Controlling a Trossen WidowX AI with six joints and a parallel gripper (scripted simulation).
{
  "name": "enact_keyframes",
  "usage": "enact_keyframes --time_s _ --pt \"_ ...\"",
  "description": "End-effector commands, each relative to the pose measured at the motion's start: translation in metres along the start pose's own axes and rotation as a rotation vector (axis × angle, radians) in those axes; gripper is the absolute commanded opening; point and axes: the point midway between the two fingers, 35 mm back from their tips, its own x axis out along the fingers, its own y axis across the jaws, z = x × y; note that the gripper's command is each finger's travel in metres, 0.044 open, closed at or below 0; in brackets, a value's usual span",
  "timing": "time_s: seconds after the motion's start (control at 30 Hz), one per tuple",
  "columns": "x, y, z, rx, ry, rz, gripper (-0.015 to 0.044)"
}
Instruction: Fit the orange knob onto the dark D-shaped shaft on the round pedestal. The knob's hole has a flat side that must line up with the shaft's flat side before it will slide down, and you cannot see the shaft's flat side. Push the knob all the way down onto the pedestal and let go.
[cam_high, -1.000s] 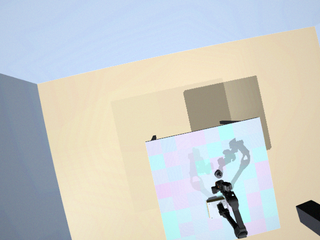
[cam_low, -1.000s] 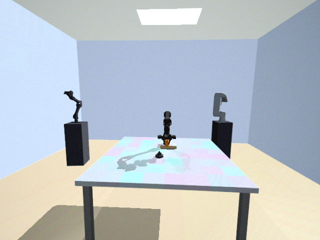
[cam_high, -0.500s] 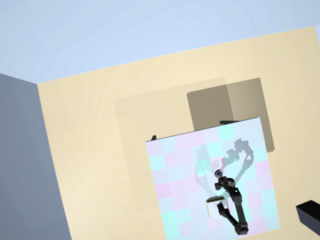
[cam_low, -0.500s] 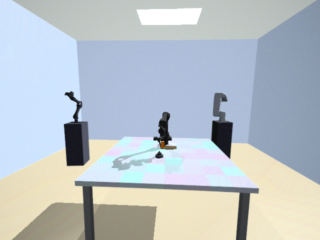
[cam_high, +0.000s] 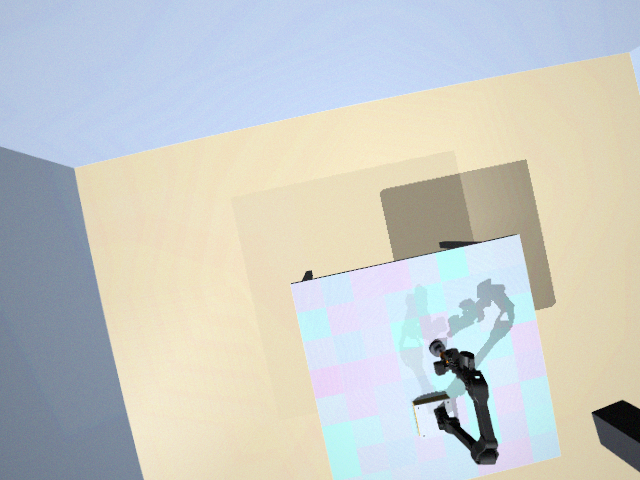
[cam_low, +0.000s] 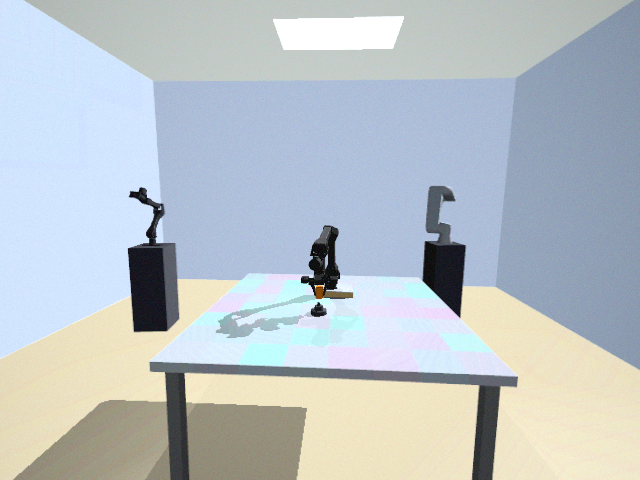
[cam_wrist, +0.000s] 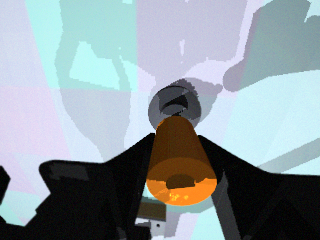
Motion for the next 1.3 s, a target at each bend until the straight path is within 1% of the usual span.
enact_keyframes --time_s 0.0,0.17,1.27 --pt "0.011 -0.002 0.000 -0.003 0.005 -0.003 0.0000" --pt "0.023 -0.002 -0.001 -0.003 0.006 -0.003 0.0000" --pt "0.023 -0.003 -0.001 0.001 0.006 -0.003 0.0000"
